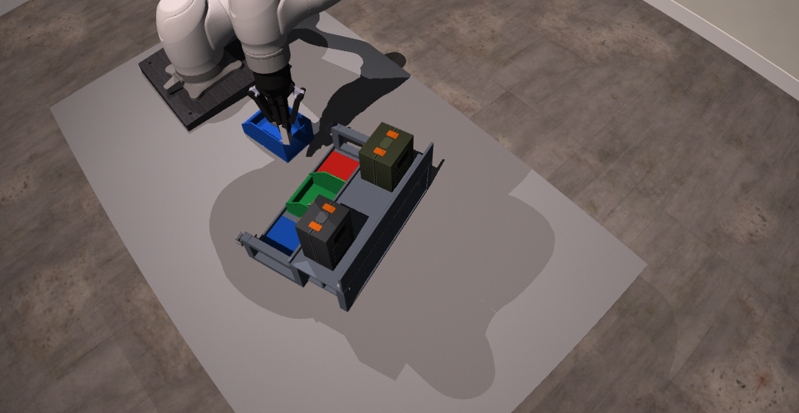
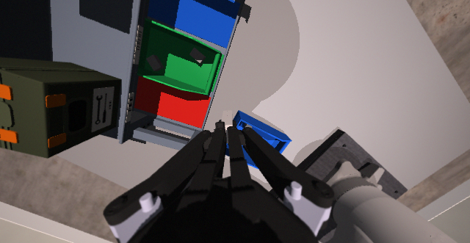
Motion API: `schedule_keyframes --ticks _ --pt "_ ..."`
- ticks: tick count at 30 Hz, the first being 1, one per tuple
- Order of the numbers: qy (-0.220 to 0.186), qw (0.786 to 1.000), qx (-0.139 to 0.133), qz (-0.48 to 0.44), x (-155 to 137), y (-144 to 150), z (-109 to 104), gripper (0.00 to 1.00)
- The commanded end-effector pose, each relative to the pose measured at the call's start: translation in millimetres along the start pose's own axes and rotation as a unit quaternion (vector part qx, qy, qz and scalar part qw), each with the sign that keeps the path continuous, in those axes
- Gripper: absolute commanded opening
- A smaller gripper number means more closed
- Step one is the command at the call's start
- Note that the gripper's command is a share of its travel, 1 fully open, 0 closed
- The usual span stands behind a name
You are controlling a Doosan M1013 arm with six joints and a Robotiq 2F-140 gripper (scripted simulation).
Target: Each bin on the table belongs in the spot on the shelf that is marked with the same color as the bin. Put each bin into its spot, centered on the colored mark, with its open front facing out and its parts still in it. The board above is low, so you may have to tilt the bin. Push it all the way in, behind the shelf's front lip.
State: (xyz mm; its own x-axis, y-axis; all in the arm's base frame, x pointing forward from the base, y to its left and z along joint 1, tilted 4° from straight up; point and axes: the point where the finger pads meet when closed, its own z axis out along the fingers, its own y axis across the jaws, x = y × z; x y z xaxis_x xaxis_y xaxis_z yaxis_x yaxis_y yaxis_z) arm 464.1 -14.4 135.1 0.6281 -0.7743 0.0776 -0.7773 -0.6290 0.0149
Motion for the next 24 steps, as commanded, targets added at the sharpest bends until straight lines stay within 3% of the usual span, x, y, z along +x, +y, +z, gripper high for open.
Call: schedule_keyframes --ticks 1,7,14,16,18,20,24 --pt "-0.003 0.996 0.003 -0.084 -26.8 2.7 -8.6 0.10" --pt "-0.002 0.975 0.003 -0.222 -69.5 12.1 -19.2 0.10" --pt "-0.001 0.923 0.004 -0.385 -118.6 29.3 -28.9 0.10" --pt "-0.001 0.923 0.004 -0.385 -118.6 29.3 -28.9 0.10" --pt "-0.001 0.892 0.004 -0.452 -138.2 38.2 -31.8 0.10" --pt "-0.001 0.876 0.004 -0.481 -146.9 42.6 -32.9 0.10" --pt "-0.001 0.874 0.004 -0.486 -148.3 43.4 -33.1 0.10"
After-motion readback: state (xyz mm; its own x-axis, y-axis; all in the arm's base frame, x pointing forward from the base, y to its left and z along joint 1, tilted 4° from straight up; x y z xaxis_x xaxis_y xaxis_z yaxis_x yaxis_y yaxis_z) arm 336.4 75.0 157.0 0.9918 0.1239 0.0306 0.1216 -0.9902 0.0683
